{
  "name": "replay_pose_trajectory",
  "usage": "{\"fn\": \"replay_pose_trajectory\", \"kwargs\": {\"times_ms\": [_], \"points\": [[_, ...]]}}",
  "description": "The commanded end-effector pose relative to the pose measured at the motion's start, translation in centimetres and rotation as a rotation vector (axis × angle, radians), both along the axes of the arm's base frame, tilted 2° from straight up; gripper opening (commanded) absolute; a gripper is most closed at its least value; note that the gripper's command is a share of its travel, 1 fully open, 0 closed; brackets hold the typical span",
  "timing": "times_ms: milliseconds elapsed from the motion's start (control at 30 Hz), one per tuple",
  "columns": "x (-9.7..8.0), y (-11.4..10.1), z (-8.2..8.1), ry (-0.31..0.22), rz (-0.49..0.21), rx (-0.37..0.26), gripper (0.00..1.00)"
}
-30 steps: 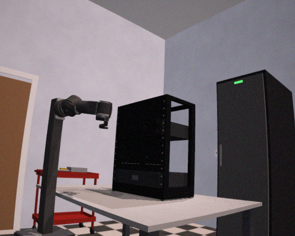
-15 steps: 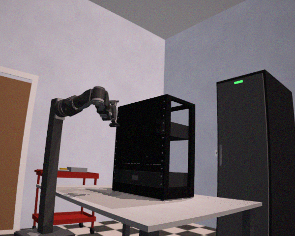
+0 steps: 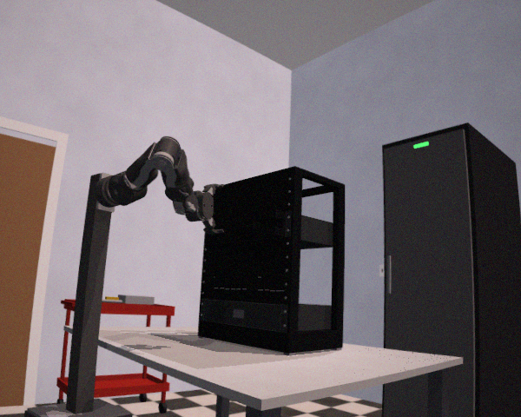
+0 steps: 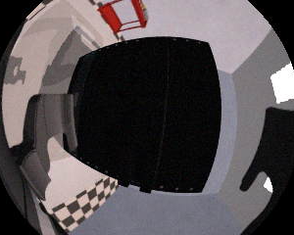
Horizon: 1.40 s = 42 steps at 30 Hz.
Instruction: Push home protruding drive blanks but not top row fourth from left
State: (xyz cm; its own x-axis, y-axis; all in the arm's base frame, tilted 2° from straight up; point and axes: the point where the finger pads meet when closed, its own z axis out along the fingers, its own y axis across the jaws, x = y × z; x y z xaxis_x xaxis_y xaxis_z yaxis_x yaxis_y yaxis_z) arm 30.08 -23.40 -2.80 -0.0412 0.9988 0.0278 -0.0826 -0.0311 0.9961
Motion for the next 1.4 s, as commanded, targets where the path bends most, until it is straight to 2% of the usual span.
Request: {"fn": "replay_pose_trajectory", "kwargs": {"times_ms": [0, 133, 200, 367, 533, 1367], "points": [[-0.2, -0.8, 0.0, -0.009, -0.04, 0.005, 1.0], [-0.9, -2.4, -1.4, 0.034, -0.111, 0.008, 1.0], [-0.9, -2.4, -1.4, 0.034, -0.111, 0.008, 1.0], [-1.6, -3.7, -2.7, 0.076, -0.171, 0.01, 1.0], [-2.0, -4.3, -3.4, 0.099, -0.202, 0.012, 1.0], [-2.1, -4.5, -3.7, 0.108, -0.213, 0.012, 1.0]]}}
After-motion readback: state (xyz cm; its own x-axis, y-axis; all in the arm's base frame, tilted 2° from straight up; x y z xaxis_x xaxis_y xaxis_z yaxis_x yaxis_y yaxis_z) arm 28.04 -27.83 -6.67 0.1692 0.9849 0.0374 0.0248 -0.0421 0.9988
